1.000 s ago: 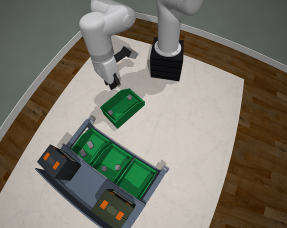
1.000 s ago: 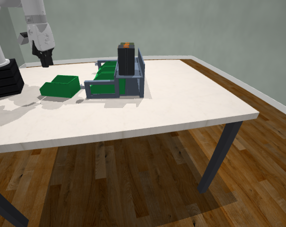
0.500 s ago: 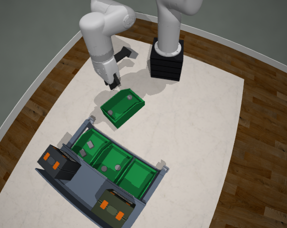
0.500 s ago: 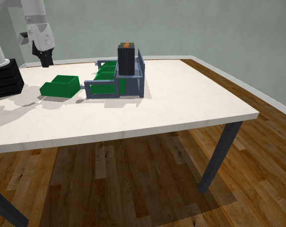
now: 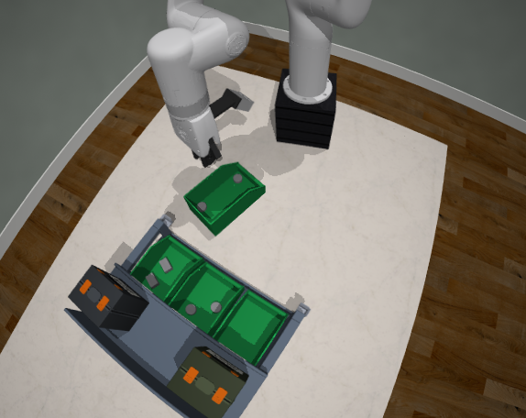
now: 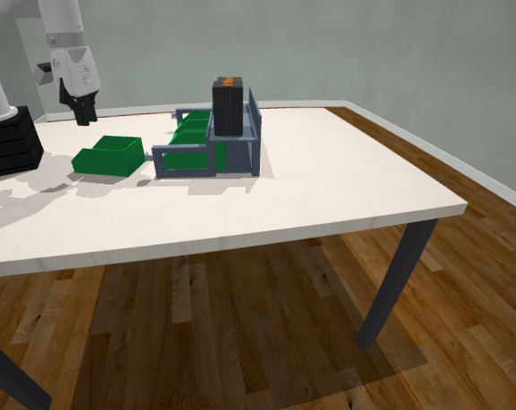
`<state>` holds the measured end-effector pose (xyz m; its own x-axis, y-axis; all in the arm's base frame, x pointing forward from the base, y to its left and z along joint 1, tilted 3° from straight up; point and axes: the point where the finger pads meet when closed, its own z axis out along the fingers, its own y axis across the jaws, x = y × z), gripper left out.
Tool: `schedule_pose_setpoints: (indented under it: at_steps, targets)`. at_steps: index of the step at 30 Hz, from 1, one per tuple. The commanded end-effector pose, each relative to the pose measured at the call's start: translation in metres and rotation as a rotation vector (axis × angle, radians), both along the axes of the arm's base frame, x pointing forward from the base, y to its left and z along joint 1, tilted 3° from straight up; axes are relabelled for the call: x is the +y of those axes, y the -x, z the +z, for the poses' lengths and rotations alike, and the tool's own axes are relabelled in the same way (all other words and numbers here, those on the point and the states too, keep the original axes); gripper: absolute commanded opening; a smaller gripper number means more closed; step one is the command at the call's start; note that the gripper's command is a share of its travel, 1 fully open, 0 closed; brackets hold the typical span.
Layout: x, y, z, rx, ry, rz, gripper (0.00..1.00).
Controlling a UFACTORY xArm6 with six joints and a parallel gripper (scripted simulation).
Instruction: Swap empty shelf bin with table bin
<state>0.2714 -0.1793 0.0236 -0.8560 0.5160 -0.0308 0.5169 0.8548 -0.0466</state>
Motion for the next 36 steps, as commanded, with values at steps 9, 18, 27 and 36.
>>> schedule_pose_setpoints:
  at_steps: [9, 18, 27, 36]
  targets:
    - [-0.002, -0.001, -0.023, -0.002, 0.002, 0.000, 0.26]
    - [-0.003, -0.001, -0.037, -0.002, 0.002, 0.000, 0.26]
    - [-0.004, -0.001, -0.050, -0.002, 0.002, 0.000, 0.26]
    - [-0.004, -0.001, -0.057, -0.002, 0.002, 0.000, 0.26]
